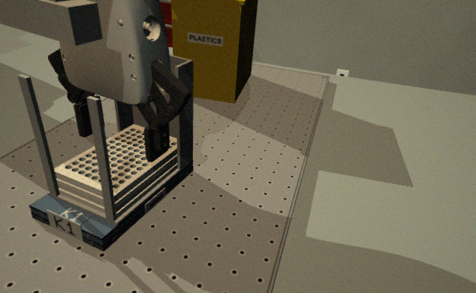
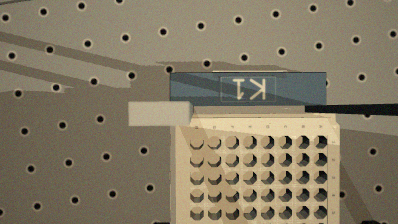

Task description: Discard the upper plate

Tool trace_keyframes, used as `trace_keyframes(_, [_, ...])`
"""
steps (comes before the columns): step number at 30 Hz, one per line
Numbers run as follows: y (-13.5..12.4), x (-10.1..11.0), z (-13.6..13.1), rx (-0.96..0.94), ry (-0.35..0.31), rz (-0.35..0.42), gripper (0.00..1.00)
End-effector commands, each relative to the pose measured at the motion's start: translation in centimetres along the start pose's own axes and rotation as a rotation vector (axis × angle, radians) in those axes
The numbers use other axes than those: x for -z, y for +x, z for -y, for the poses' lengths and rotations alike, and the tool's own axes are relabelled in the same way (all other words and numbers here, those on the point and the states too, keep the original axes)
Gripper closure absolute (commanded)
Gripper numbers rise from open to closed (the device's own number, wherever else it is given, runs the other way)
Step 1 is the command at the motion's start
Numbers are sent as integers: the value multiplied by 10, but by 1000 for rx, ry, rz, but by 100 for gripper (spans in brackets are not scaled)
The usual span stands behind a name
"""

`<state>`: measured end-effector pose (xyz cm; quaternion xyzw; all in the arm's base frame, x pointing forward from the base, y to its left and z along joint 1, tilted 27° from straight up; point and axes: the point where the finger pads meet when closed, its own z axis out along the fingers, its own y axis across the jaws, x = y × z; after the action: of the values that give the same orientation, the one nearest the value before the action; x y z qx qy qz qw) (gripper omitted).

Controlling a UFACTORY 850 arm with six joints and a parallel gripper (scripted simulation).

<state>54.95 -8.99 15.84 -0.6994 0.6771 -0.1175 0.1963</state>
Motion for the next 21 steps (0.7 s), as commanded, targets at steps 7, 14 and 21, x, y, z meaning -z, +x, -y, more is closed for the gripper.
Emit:
trace_keyframes(7, [0,-1,1,0,2,-1,0])
trace_keyframes(14, [0,-4,1,0,2,-1,0])
trace_keyframes(21, [0,-9,1,0,2,-1,0])
